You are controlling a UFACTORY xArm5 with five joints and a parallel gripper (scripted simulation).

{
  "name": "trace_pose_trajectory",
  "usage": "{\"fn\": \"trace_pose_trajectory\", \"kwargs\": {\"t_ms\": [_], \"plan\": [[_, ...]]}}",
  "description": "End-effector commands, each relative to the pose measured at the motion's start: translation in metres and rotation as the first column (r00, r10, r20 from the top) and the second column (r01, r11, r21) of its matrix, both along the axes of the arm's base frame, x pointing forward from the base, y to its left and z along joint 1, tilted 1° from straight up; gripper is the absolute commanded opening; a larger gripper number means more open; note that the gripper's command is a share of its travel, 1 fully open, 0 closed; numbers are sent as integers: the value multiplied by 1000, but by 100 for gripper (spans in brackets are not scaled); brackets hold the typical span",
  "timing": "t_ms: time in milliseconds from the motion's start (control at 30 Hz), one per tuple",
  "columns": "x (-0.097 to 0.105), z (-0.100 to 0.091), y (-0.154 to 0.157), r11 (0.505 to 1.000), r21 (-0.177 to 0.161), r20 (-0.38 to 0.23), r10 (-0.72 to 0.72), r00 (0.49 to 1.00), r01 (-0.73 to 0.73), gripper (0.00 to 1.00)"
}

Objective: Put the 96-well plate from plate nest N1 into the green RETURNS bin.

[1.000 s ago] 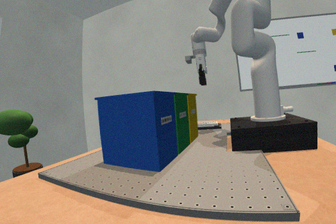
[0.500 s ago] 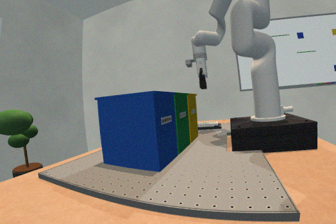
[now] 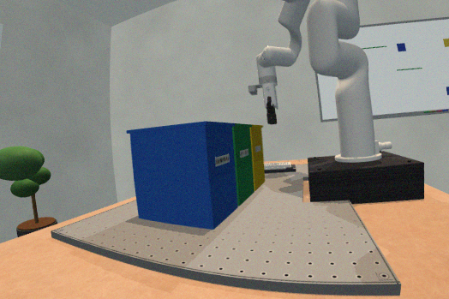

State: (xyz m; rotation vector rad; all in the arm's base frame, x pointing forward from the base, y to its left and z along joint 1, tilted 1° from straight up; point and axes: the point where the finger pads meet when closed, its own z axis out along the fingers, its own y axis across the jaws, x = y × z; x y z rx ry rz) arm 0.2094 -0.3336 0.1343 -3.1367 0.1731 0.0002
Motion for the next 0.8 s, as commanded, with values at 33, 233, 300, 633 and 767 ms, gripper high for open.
{"fn": "trace_pose_trajectory", "kwargs": {"t_ms": [33, 233, 300, 633, 767], "plan": [[1, -7, -1, 1000, -4, 2, 0, 1000, 0, 100], [1, -17, -1, 1000, -4, 2, 0, 1000, 0, 100], [1, -20, -1, 1000, -4, 2, 0, 1000, 0, 100], [1, -33, -1, 1000, -4, 2, 0, 1000, 0, 100], [1, -40, -1, 1000, -4, 2, 0, 1000, 0, 100]]}}
